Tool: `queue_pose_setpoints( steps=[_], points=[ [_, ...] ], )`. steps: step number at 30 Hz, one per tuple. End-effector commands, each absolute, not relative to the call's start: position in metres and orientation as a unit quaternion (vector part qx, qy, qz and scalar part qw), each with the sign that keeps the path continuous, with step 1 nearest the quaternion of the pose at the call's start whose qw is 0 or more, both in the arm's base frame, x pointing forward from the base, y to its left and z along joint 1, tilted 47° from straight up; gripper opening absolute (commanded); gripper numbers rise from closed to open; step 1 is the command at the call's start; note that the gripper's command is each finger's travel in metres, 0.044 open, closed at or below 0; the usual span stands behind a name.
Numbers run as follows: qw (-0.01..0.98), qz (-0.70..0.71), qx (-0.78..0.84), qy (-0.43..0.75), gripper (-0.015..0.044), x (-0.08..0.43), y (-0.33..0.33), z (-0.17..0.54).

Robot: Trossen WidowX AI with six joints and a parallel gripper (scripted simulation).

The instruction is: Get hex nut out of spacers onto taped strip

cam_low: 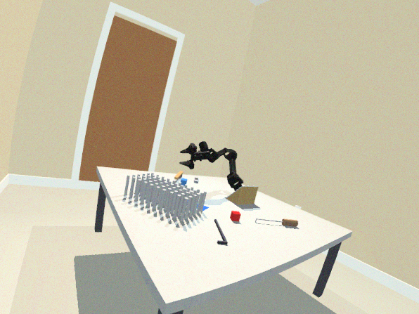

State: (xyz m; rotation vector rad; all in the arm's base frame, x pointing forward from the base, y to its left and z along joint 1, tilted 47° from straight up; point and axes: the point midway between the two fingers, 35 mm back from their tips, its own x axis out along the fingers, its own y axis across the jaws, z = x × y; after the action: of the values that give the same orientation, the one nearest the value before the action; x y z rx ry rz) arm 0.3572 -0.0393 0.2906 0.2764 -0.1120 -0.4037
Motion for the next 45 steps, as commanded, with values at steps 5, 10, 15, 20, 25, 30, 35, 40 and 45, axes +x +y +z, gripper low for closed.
queue_pose_setpoints(
  steps=[5,10,15,20,25,30,35,40,45],
  points=[
    [0.955,-0.044,-0.179,0.231,0.044,0.416,0.003,0.176],
    [0.952,-0.036,-0.189,0.24,0.044,0.417,0.005,0.171],
    [0.952,-0.036,-0.189,0.24,0.044,0.417,0.005,0.171],
    [0.952,-0.036,-0.189,0.24,0.044,0.417,0.005,0.171],
    [0.952,-0.036,-0.189,0.24,0.044,0.417,0.005,0.171],
    [0.952,-0.036,-0.189,0.24,0.044,0.417,0.005,0.171],
    [0.952,-0.036,-0.189,0.24,0.044,0.417,0.005,0.171],
    [0.952,-0.036,-0.189,0.24,0.044,0.417,0.005,0.171],
    [0.952,-0.025,-0.18,0.248,0.044,0.419,0.016,0.165]
  ],
)
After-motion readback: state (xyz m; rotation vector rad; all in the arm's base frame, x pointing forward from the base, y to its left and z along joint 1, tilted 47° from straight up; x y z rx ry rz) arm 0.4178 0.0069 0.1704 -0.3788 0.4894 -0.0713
